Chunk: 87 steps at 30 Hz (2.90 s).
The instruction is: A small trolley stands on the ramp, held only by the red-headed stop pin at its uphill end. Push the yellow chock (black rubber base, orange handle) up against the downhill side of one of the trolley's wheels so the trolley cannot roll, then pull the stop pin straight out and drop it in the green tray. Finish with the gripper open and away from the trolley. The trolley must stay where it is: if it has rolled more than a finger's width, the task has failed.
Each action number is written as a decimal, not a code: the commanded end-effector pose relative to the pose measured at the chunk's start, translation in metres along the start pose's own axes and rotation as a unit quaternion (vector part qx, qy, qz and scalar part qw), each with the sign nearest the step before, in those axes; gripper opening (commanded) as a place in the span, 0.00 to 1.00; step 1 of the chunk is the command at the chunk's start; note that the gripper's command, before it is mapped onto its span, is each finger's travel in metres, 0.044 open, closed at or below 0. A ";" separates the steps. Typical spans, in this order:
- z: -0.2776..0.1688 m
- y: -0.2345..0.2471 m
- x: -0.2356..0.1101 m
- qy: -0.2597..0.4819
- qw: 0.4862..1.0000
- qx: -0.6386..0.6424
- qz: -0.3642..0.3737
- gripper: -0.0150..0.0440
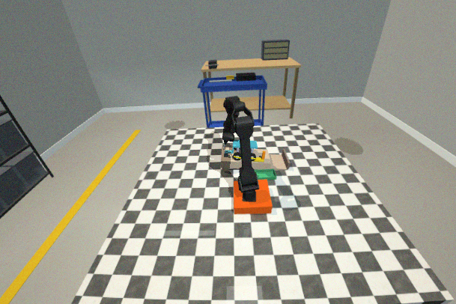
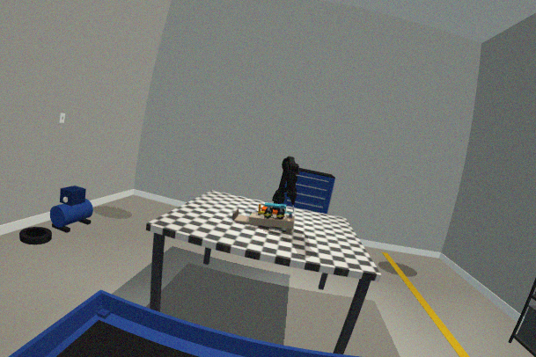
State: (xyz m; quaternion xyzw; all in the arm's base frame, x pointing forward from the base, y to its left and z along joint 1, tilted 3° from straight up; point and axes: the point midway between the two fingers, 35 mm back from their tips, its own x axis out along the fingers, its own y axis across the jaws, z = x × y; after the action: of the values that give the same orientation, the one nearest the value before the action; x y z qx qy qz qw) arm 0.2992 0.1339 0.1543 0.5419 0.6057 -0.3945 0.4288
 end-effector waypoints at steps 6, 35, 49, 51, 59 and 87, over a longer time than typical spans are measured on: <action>-0.014 0.002 0.000 0.003 1.000 0.001 0.002 0.25; -0.015 -0.083 0.004 0.003 1.000 0.002 -0.002 0.25; 0.027 -0.079 0.000 0.001 1.000 0.002 -0.002 0.25; 0.035 -0.078 -0.001 0.001 1.000 0.002 -0.002 0.25; 0.063 -0.077 -0.006 -0.001 1.000 0.002 -0.002 0.25; 0.169 -0.081 -0.024 -0.006 1.000 0.003 -0.002 0.25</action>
State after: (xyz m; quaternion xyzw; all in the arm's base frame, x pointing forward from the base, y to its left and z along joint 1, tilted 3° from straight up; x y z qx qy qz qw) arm 0.2339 -0.0294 0.1267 0.5418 0.6014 -0.3991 0.4307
